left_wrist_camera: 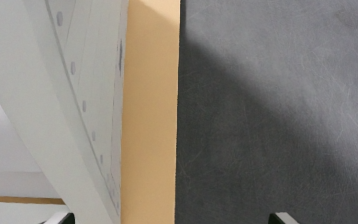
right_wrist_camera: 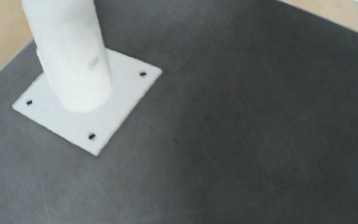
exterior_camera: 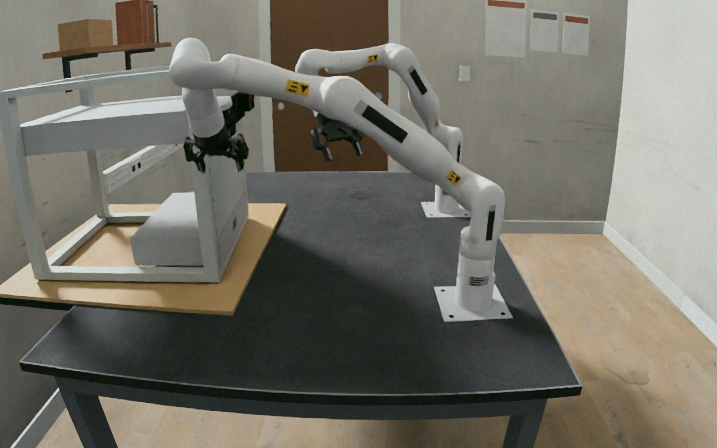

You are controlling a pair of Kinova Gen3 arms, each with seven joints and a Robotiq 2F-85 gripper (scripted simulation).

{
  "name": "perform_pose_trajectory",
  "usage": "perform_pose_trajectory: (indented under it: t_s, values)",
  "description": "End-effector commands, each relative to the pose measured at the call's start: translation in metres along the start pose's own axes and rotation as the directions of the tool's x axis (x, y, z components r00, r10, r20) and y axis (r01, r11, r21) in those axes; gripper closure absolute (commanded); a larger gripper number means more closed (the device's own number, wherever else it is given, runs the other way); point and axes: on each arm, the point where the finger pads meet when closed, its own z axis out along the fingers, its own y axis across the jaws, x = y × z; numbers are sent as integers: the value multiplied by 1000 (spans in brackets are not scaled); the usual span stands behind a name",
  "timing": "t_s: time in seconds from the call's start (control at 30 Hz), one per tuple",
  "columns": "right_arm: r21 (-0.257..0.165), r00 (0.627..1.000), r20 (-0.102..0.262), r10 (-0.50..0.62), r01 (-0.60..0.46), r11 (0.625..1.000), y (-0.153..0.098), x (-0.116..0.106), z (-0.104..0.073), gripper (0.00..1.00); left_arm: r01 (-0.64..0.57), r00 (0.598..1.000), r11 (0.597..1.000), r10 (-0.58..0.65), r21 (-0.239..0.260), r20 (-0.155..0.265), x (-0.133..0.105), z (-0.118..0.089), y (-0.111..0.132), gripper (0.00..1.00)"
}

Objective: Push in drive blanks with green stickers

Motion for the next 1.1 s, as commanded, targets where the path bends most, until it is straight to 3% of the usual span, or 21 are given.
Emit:
perform_pose_trajectory:
  t_s: [0.0,0.13,0.2,0.3,0.47,0.53,0.57,1.07]
  values:
    - [-35,1000,6,7,-7,999,10,-27,-17,2,-2,1000,1000,2,2,0,1,-1,0,2]
    - [-101,999,31,35,-32,994,23,-90,-54,2,-1,1000,1000,1,2,0,1,-1,0,2]
    - [-122,998,41,45,-40,992,25,-112,-67,2,-1,1000,1000,1,2,0,1,-1,0,2]
    - [-123,998,41,46,-40,992,25,-114,-68,2,0,1000,1000,0,3,-1,1,-1,0,2]
    - [-152,997,55,60,-51,987,26,-144,-85,2,4,1000,1000,-4,4,-5,2,-1,0,2]
    - [-152,997,55,60,-51,987,26,-144,-85,2,4,1000,1000,-4,4,-5,2,-1,0,2]
    - [-165,996,62,67,-56,985,26,-159,-93,2,5,1000,1000,-5,4,-7,2,-1,0,2]
    - [-227,990,97,104,-80,971,17,-232,-134,2,37,998,999,-36,14,-41,8,1,2,2]
